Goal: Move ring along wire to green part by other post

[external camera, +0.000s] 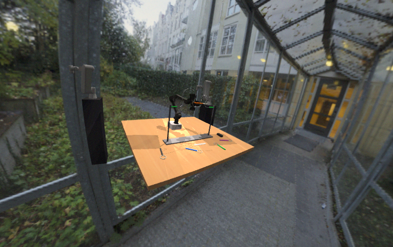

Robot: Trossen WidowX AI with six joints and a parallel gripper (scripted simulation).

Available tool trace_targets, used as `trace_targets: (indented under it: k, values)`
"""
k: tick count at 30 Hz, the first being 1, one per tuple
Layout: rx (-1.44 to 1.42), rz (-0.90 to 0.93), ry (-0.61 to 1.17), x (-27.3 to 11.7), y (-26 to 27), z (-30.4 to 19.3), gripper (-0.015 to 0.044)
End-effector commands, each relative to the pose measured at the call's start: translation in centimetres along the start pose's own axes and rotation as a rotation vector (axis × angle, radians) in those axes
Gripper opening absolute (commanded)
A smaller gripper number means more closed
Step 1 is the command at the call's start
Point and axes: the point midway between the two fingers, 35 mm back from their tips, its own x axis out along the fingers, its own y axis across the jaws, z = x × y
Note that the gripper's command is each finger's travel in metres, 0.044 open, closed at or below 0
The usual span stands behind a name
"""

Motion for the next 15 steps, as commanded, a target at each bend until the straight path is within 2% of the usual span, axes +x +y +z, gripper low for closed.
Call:
trace_targets:
  k: [1, 15]
  values:
    - [0.082, 0.046, 0.014, -0.3, 1.6, -0.1, -0.0150]
    - [0.384, 0.197, 0.012, -1.0, 6.6, 1.1, -0.0150]
